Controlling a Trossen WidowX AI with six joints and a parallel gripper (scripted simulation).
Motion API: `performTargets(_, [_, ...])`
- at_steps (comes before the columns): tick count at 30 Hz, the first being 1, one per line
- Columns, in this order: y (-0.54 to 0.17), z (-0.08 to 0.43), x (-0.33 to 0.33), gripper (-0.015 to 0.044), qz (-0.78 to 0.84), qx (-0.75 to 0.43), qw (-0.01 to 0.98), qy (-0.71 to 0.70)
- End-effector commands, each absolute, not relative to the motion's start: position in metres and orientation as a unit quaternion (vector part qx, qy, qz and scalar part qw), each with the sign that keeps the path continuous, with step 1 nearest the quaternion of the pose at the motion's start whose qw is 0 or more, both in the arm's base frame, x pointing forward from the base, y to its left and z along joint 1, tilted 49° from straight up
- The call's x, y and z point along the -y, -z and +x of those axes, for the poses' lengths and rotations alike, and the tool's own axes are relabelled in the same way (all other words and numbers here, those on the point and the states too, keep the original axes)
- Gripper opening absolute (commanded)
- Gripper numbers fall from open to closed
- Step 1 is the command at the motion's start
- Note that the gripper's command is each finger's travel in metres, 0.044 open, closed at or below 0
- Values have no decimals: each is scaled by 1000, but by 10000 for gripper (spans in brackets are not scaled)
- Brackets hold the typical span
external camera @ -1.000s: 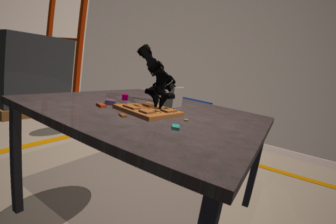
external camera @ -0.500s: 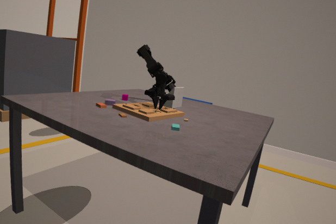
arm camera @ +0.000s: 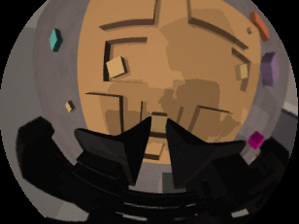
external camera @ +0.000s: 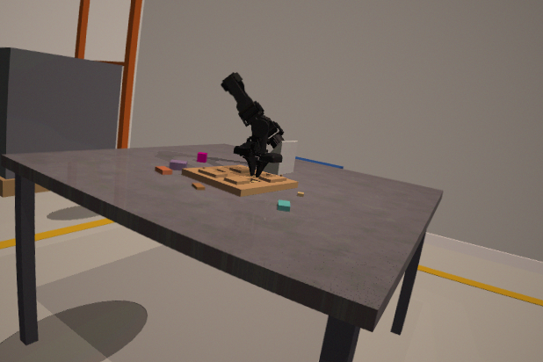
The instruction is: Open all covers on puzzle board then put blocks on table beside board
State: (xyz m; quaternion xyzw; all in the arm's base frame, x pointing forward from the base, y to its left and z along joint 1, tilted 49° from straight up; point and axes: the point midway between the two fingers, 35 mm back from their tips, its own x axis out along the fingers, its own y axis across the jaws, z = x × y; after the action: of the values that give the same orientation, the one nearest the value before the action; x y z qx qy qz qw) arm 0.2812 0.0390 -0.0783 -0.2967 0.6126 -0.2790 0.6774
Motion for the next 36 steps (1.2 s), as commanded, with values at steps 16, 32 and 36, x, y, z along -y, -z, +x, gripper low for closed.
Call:
performTargets(16, [68, 280, -52, 80, -297, -613, 677, 278])
performTargets(32, [55, 277, -67, 80, -298, -614, 677, 278])
performTargets(36, [51, 276, -71, 80, -298, -614, 676, 278])
